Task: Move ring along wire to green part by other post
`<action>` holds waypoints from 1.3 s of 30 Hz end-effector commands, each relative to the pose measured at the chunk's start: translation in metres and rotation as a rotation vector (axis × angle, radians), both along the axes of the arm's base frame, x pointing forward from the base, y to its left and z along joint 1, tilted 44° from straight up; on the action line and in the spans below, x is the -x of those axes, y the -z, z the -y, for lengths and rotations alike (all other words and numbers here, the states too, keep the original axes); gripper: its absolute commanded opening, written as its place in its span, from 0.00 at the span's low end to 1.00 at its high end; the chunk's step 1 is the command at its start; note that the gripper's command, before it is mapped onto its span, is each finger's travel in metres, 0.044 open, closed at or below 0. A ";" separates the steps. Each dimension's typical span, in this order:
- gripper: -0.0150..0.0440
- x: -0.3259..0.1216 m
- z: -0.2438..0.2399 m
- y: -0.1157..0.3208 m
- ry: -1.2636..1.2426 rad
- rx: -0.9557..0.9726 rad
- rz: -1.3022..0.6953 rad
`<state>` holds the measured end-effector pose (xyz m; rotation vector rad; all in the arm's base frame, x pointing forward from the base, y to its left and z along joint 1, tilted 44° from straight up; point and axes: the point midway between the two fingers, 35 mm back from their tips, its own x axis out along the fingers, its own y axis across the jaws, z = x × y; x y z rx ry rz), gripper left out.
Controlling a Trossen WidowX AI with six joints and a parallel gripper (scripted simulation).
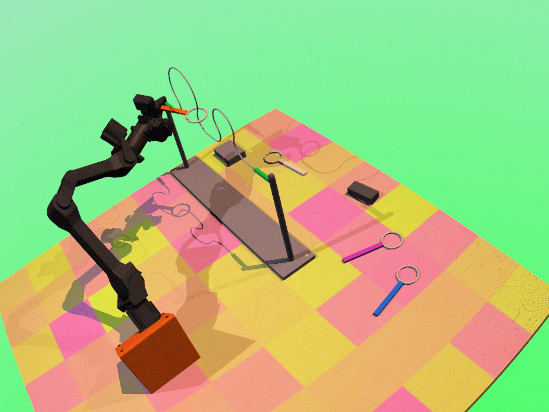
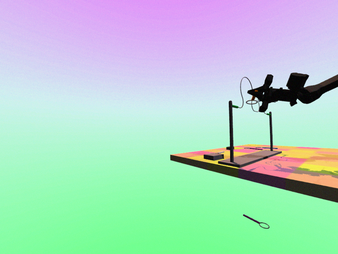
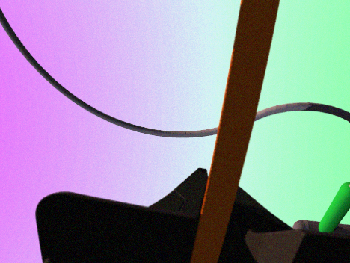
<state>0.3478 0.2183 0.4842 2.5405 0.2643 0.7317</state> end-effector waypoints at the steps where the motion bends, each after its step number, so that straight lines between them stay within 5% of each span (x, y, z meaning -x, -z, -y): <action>1: 0.00 0.001 -0.011 0.011 -0.003 0.085 0.010; 39: 0.00 0.015 -0.069 0.138 -0.039 1.002 0.165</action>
